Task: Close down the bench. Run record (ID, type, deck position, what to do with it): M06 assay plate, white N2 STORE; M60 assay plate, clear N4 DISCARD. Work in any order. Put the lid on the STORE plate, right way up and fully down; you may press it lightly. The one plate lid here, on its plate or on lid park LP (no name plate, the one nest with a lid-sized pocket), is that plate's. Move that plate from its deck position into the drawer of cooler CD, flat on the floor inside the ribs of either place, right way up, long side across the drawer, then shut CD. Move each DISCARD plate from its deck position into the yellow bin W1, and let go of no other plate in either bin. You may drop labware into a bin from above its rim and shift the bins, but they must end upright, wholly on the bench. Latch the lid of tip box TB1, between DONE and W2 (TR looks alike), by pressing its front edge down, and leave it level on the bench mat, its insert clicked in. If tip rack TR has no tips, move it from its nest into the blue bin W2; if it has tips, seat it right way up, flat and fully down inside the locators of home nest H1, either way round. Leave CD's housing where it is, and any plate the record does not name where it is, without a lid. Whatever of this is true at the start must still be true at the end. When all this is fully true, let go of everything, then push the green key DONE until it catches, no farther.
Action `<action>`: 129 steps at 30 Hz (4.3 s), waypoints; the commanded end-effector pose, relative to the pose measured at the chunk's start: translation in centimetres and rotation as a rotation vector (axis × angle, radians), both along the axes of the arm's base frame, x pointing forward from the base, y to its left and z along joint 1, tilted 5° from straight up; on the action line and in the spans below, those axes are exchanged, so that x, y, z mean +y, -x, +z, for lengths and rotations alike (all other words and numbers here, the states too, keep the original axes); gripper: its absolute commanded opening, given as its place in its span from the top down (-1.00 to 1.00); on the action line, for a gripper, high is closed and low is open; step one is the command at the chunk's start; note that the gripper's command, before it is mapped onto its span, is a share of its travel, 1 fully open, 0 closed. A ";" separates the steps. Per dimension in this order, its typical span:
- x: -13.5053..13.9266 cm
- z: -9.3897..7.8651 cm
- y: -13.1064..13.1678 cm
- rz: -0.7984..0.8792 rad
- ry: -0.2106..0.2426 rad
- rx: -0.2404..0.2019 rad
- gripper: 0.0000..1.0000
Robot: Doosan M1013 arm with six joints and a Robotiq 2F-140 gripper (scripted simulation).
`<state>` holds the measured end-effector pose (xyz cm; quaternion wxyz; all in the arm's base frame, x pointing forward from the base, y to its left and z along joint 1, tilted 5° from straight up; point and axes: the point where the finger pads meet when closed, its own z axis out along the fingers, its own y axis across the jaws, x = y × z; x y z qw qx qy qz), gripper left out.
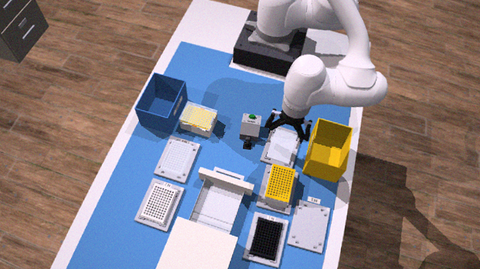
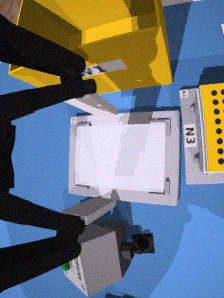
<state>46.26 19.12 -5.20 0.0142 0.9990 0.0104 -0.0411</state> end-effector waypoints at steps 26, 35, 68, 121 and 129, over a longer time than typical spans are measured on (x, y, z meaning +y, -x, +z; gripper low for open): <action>-0.1 -2.6 0.2 0.000 0.000 0.000 -0.33; -0.1 -3.8 0.3 0.000 0.000 0.000 -0.33; -0.1 -3.8 0.3 0.000 0.000 0.000 -0.12; -0.1 -3.1 0.3 0.000 0.000 0.000 1.00; -0.1 -2.9 0.2 0.000 0.000 0.000 1.00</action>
